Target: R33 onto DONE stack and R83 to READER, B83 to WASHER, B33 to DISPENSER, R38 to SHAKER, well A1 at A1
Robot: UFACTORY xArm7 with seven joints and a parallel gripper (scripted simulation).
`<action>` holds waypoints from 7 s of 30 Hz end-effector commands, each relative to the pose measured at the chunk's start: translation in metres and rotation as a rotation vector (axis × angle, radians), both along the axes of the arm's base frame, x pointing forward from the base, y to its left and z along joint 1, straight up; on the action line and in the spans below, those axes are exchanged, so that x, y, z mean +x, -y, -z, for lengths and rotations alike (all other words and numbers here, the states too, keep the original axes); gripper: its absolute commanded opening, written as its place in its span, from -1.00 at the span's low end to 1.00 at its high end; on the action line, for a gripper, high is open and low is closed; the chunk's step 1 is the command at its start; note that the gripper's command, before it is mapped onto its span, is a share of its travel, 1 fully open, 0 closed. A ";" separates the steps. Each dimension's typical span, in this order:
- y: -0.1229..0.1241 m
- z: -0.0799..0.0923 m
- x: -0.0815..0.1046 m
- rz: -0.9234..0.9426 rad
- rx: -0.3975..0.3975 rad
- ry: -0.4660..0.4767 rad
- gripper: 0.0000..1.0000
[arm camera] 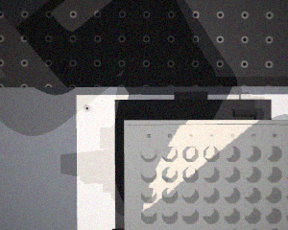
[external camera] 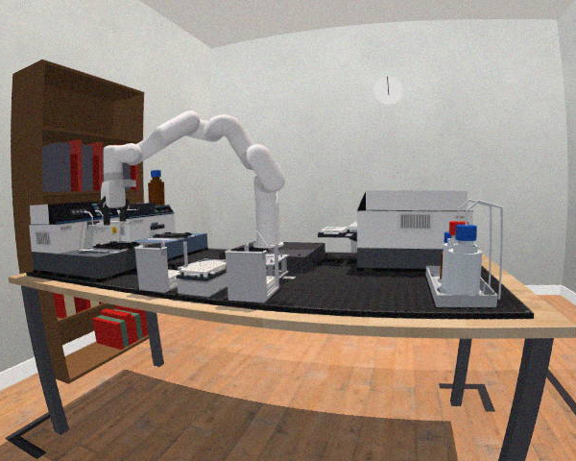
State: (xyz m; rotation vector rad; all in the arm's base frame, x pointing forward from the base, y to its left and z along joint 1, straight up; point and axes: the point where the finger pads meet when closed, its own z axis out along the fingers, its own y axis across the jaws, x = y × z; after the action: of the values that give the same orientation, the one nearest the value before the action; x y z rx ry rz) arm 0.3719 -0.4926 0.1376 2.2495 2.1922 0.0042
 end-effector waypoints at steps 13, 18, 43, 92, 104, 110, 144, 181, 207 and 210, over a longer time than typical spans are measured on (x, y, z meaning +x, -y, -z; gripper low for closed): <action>0.001 -0.022 0.001 0.000 -0.004 0.003 -1.00; 0.001 -0.027 0.001 0.000 -0.004 0.003 -1.00; -0.022 -0.035 0.000 -0.082 -0.004 0.003 -1.00; -0.161 -0.035 -0.003 -0.470 -0.005 0.003 -1.00; -0.190 -0.035 -0.004 -0.523 -0.005 0.003 -1.00; -0.210 -0.035 -0.004 -0.593 -0.005 0.003 -1.00; -0.306 -0.035 -0.006 -0.830 -0.005 0.003 -1.00; -0.412 -0.035 -0.009 -1.113 -0.006 0.004 -1.00; -0.477 -0.035 -0.011 -1.283 -0.006 0.004 -1.00; -0.487 -0.035 -0.014 -1.318 -0.006 0.004 -1.00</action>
State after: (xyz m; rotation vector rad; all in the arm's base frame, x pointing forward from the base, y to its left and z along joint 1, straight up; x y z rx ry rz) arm 0.3594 -0.0156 0.1707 0.4857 3.1021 0.0028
